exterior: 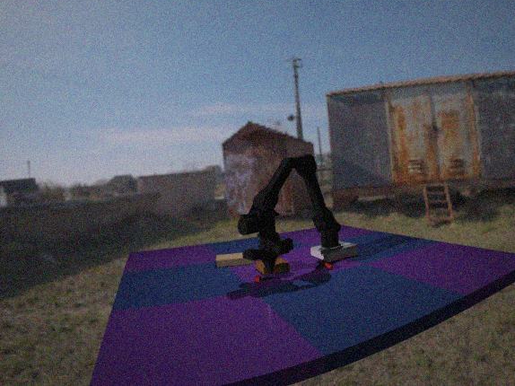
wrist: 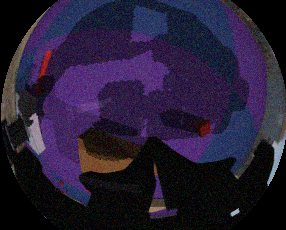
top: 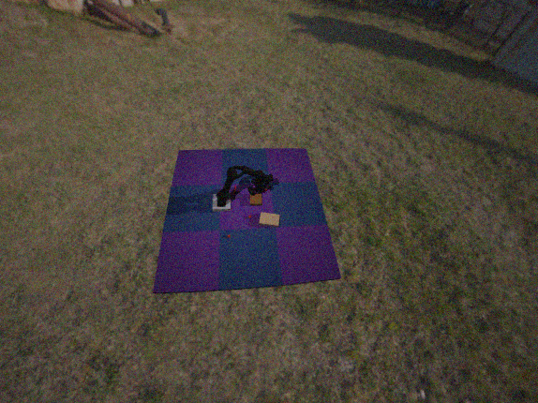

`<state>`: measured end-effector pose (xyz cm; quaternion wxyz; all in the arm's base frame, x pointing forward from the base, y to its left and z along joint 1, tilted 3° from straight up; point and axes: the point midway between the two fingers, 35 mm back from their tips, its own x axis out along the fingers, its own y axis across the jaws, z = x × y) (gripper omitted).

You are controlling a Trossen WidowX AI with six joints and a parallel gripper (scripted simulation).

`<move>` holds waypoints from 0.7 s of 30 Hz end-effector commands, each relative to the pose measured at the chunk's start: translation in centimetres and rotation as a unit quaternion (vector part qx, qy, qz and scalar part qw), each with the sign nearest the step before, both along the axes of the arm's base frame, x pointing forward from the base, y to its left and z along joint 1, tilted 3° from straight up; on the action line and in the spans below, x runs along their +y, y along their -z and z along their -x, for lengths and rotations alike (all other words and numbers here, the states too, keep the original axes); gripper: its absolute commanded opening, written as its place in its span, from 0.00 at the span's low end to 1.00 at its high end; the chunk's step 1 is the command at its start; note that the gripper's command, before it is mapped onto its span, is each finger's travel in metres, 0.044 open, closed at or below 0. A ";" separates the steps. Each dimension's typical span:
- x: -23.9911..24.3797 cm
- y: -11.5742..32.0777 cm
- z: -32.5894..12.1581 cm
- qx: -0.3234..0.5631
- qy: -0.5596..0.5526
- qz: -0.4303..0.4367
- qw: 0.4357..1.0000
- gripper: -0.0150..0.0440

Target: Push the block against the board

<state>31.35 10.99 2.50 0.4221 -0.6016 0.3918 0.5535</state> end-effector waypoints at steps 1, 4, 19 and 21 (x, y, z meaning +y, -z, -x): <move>-0.4 0.1 0.0 0.001 0.000 0.002 1.000 0.25; 0.0 0.1 0.1 0.001 0.000 0.001 1.000 0.25; 2.3 0.2 0.8 0.001 0.000 0.000 1.000 0.25; 2.6 0.2 0.9 0.001 0.000 0.000 1.000 0.25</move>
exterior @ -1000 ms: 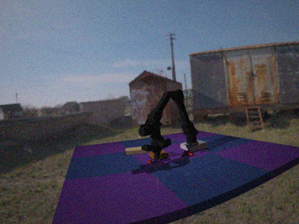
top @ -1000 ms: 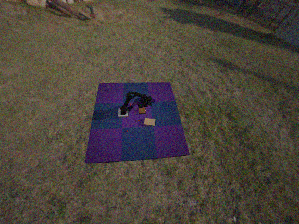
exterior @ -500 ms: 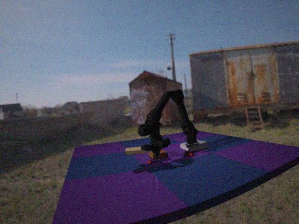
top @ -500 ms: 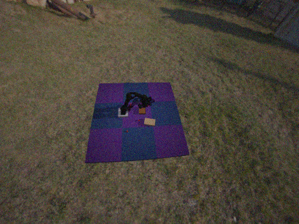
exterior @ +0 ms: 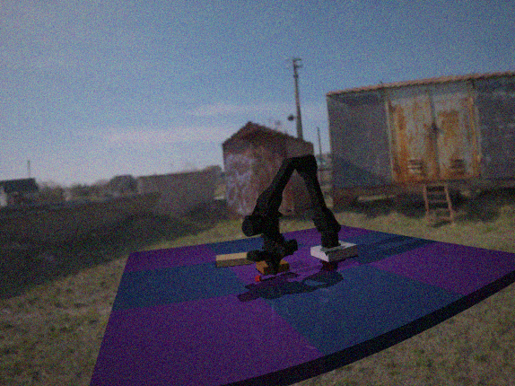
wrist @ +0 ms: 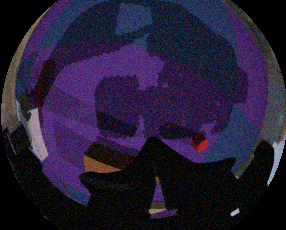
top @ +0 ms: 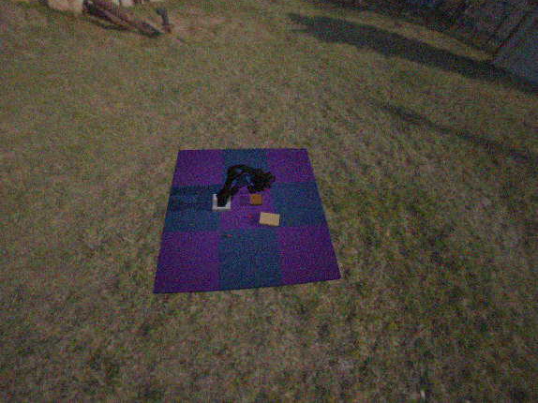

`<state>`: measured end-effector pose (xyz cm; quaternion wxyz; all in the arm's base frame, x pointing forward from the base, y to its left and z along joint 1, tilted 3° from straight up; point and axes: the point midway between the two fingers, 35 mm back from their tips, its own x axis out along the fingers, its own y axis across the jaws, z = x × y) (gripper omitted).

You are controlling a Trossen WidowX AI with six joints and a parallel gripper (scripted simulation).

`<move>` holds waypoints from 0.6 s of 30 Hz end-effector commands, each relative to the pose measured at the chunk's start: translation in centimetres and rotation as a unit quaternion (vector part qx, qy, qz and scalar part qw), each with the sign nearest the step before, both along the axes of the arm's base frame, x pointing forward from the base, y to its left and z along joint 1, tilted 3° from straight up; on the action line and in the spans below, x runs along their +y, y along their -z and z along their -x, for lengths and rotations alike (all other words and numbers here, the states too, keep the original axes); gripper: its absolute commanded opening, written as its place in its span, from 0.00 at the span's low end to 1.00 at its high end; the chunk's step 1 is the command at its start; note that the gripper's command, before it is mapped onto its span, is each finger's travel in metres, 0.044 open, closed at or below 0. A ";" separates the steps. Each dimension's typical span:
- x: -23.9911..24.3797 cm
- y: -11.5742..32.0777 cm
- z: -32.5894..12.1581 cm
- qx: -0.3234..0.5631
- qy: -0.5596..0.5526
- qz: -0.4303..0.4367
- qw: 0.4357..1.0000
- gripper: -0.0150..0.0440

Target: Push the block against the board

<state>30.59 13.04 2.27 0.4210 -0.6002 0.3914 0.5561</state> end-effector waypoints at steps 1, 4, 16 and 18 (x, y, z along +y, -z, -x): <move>0.7 0.0 0.2 -0.001 0.001 0.001 1.000 0.25; 1.2 0.0 0.3 -0.001 0.001 0.001 1.000 0.25; 1.9 -4.3 0.9 -0.001 0.001 0.000 1.000 0.25; 1.9 -5.5 1.1 -0.001 0.001 0.001 1.000 0.25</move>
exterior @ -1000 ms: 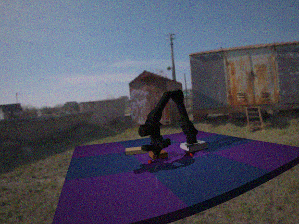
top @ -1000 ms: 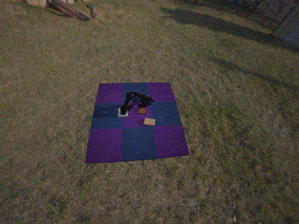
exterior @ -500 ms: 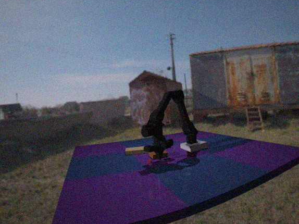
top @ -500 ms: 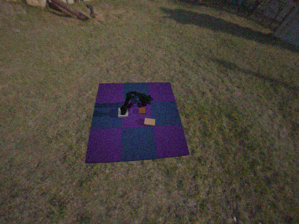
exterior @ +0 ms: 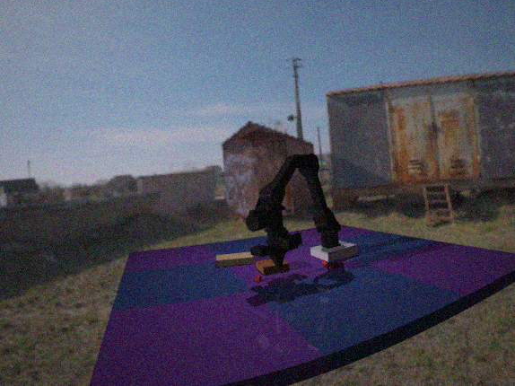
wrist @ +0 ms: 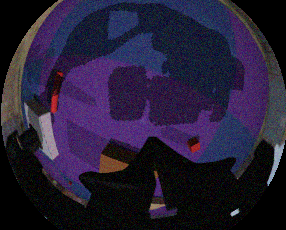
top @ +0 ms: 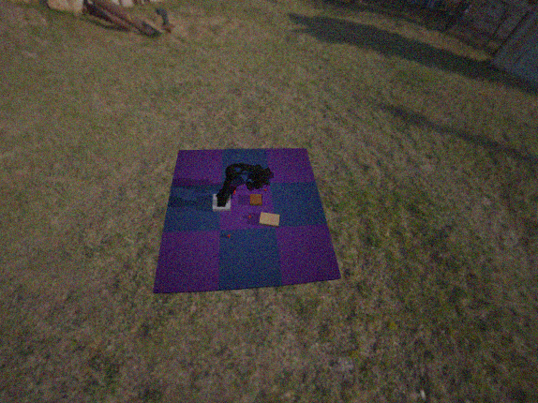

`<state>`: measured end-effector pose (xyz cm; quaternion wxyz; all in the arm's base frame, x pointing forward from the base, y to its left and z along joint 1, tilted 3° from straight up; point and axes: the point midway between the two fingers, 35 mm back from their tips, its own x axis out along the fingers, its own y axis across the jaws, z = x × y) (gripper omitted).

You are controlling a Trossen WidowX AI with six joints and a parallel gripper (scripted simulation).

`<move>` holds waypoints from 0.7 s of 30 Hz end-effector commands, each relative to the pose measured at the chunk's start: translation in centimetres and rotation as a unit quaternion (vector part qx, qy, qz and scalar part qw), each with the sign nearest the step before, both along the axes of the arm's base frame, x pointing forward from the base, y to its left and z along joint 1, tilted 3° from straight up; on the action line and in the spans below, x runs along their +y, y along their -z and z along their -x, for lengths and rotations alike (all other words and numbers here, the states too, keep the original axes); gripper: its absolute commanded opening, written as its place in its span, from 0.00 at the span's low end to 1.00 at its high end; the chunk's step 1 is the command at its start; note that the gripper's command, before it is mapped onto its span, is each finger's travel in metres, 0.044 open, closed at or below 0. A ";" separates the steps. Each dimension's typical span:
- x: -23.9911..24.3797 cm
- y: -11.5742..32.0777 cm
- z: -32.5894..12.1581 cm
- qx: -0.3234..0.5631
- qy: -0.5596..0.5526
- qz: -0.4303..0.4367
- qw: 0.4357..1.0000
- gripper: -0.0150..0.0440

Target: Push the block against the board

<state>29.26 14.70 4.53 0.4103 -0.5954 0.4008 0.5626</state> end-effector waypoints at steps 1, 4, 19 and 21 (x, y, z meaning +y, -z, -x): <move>0.2 -3.3 -0.2 -0.016 0.002 -0.006 1.000 0.25; 0.2 -3.3 -0.2 -0.016 0.002 -0.006 1.000 0.25; -1.4 -3.4 1.7 -0.018 0.217 -0.018 0.976 0.25; -1.7 -3.5 2.0 -0.018 0.250 -0.020 0.968 0.25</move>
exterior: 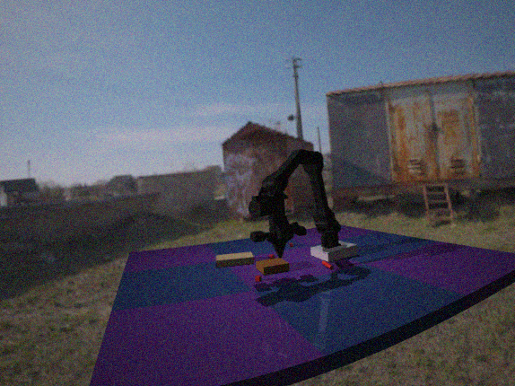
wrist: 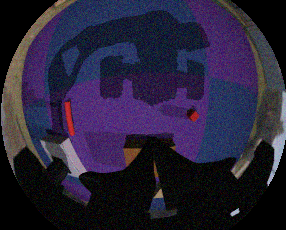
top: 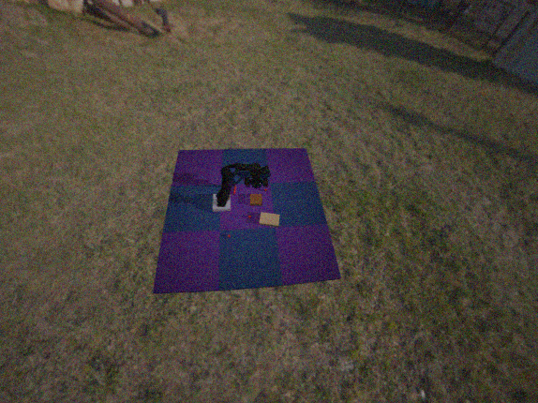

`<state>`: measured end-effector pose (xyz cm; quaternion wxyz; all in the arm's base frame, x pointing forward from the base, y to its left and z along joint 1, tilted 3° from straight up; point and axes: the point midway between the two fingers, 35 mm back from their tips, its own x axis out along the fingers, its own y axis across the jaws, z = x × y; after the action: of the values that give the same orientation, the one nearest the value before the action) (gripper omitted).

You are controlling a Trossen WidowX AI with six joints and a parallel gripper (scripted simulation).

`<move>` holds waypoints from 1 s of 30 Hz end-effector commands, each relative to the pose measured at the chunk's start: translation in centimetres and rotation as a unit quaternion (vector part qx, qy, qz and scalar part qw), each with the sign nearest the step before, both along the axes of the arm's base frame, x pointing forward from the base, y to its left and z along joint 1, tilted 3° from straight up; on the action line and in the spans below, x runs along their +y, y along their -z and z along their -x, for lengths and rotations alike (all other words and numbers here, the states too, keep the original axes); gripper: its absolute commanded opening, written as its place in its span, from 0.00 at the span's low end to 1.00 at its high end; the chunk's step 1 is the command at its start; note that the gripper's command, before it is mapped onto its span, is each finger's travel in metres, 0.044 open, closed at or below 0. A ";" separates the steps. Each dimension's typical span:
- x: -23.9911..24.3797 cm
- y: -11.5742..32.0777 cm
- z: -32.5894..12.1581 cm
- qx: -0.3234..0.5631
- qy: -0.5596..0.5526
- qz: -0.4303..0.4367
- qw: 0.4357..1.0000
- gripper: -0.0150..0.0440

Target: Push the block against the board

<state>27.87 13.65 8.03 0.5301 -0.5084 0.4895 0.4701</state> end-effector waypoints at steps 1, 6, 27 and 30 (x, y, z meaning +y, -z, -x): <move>-0.7 0.0 0.8 0.001 0.076 -0.003 0.997 0.25; -1.4 0.0 1.6 0.001 0.161 -0.009 0.987 0.25; -3.9 0.4 5.1 0.001 0.500 -0.034 0.865 0.25; -4.2 0.5 5.6 0.001 0.544 -0.038 0.838 0.25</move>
<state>22.86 9.92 7.71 0.7094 -0.1811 0.6609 0.1648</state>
